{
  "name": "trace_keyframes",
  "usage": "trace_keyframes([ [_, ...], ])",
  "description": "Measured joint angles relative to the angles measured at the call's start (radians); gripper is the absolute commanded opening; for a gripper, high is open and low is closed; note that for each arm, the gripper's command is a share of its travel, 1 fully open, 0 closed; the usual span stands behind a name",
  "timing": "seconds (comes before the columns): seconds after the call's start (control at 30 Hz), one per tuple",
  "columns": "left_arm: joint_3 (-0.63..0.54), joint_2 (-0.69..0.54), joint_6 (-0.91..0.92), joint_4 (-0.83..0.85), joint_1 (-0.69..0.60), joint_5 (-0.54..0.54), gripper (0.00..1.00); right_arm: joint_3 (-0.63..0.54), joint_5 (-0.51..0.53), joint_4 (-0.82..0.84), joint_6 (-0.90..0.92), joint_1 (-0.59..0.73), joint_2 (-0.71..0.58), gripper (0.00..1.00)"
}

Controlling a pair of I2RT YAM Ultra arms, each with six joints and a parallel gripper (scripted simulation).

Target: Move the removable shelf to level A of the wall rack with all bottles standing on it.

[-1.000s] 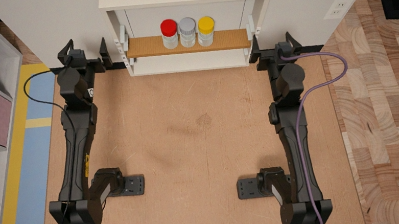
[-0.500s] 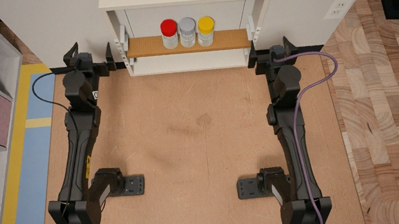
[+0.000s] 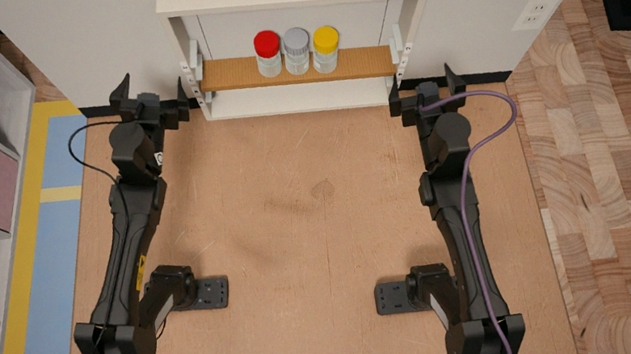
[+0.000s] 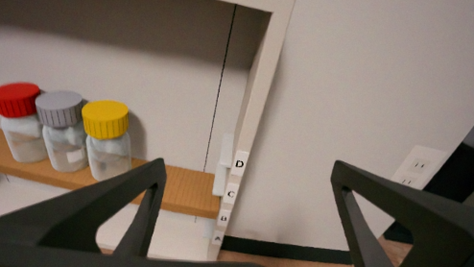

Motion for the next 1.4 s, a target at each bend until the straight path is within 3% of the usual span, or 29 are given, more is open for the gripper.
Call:
trace_keyframes([
  [1.4, -0.209, -0.117, 0.388, 0.087, -0.205, -0.216, 1.0, -0.232, 0.067, 0.153, -0.393, 0.066, -0.077, 1.0],
])
